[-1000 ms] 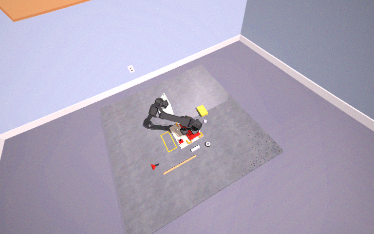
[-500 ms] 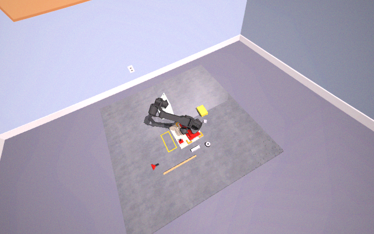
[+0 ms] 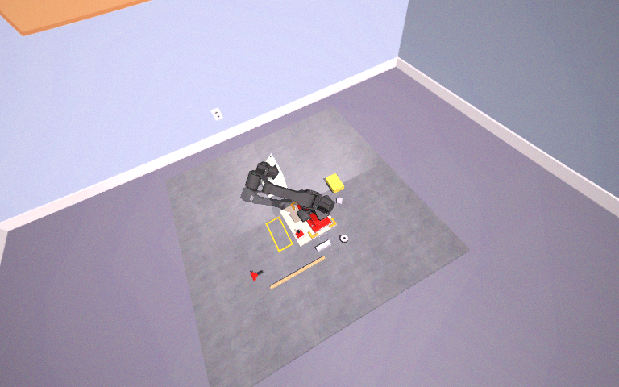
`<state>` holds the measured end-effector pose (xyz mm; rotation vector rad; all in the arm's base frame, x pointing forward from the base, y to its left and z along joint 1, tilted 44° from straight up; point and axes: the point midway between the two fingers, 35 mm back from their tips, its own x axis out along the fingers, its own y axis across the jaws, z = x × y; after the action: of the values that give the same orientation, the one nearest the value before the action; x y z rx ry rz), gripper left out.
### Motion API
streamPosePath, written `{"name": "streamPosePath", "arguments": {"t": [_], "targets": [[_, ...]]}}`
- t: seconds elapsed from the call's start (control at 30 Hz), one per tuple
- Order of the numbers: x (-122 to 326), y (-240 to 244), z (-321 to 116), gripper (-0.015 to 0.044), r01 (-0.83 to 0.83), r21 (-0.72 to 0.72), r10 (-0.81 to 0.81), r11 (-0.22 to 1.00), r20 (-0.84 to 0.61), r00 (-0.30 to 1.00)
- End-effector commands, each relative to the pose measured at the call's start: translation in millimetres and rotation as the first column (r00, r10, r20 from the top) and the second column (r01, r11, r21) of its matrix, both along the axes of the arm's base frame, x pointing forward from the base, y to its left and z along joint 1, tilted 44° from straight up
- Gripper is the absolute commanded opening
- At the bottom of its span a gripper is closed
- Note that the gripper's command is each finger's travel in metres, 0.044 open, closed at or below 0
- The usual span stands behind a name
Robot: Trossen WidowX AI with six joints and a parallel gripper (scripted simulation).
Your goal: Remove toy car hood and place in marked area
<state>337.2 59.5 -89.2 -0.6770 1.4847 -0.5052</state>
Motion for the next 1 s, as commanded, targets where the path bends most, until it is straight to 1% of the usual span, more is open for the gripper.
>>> {"name": "streamPosePath", "arguments": {"t": [0.0,0.3,0.6,0.73,0.97], "targets": [[0.8,4.7,2.7,0.0,0.0,0.007,0.0,1.0,0.006,1.0],[0.4,11.1,9.2,0.0,0.0,0.007,0.0,1.0,0.005,1.0],[-1.9,38.2,38.1,0.0,0.0,0.008,0.0,1.0,0.005,1.0],[-1.6,31.2,34.9,0.0,-0.004,0.003,0.004,1.0,-0.001,1.0],[2.6,10.1,57.9,0.0,0.009,0.019,-0.009,1.0,0.001,1.0]]}}
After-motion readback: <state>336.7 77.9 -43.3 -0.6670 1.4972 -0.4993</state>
